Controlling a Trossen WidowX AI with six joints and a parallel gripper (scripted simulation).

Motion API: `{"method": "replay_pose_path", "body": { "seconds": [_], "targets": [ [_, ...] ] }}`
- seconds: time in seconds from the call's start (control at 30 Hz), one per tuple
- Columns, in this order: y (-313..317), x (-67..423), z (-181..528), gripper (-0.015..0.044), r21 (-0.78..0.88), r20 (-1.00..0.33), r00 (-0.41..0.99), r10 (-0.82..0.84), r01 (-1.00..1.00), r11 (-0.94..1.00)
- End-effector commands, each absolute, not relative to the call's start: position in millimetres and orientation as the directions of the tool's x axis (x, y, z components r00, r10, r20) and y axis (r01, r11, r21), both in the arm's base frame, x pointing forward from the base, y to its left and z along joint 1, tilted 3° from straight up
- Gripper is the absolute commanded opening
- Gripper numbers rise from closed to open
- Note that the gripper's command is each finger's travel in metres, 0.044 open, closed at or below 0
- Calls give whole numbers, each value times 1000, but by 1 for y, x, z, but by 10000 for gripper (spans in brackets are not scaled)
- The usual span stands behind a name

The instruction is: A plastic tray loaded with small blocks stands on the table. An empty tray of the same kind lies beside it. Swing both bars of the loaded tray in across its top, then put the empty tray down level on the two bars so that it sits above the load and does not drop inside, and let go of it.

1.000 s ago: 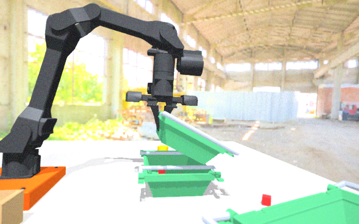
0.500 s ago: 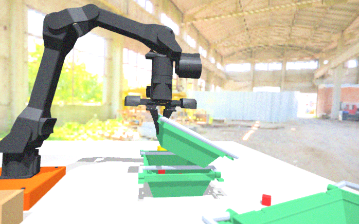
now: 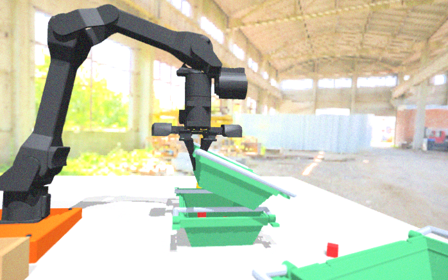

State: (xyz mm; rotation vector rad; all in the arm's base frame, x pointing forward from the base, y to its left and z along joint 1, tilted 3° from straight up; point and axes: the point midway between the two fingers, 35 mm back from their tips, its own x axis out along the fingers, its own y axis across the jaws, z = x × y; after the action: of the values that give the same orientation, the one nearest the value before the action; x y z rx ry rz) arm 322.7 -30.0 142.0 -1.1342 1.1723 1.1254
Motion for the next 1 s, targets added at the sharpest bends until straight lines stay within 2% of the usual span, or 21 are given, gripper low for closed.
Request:
{"method": "replay_pose_path", "body": {
  "seconds": [0.0, 0.97],
  "targets": [
    [-29, 318, 138, 0, -40, -998, 45, 49, -995, 92],
    [-27, 311, 125, 0, -40, -998, 44, 49, -995, 92]
  ]
}}
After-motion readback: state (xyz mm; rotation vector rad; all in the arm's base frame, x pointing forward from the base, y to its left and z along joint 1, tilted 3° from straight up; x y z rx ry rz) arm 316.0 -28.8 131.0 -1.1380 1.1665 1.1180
